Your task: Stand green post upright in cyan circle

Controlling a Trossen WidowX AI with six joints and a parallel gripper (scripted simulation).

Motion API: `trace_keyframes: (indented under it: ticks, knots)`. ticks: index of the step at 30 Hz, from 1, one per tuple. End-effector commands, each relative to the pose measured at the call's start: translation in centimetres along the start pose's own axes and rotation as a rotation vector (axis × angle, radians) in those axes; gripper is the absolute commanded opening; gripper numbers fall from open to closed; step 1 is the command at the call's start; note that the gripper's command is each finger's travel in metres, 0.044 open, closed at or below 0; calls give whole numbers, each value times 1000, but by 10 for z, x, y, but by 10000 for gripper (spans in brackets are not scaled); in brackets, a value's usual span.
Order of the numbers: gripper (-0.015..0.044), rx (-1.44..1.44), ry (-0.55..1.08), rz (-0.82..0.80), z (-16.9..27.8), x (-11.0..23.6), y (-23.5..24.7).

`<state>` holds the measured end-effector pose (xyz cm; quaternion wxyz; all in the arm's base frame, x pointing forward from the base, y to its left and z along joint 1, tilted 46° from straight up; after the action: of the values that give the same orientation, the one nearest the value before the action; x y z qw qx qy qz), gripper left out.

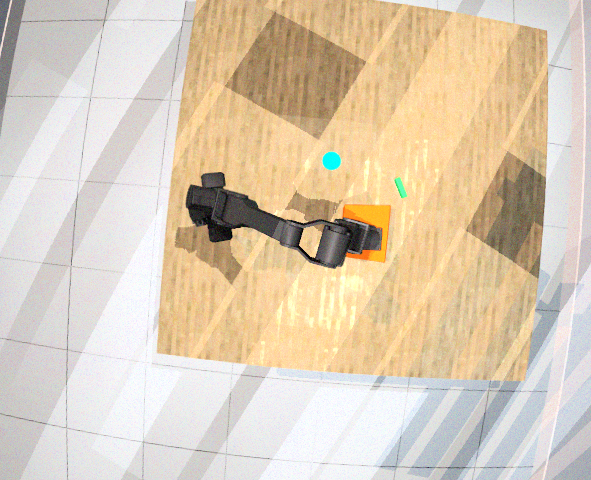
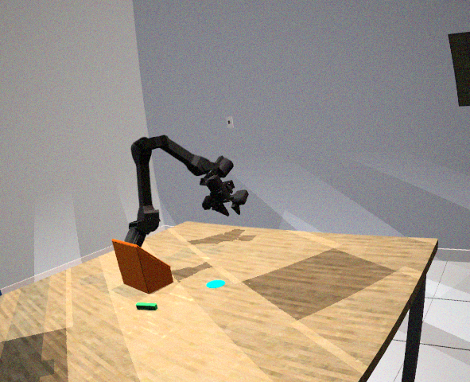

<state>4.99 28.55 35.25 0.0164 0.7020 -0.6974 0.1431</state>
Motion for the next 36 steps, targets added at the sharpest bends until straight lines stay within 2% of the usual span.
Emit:
trace_keyframes:
  ticks: [1, 9, 19, 27, 36]
  knots:
    - [233, 0, 173, 94, 46, -15, -46]
    - [233, -74, 456, 212, 134, -6, -124]
    - [233, -281, 735, 284, 248, 55, -189]
    - [233, -515, 860, 295, 331, 127, -203]
    - [233, -814, 870, 286, 405, 208, -178]
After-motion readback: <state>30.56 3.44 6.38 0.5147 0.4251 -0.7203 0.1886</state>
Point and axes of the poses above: the point midway between the two fingers, 35 mm back from their tips, its own x axis back along the fingers, its own y axis across the jaws, z = x × y, the point moved 3 cm from there along x, back along the fingers, and after that the axes turned 4 degrees about -x, right-handed, at the moved point
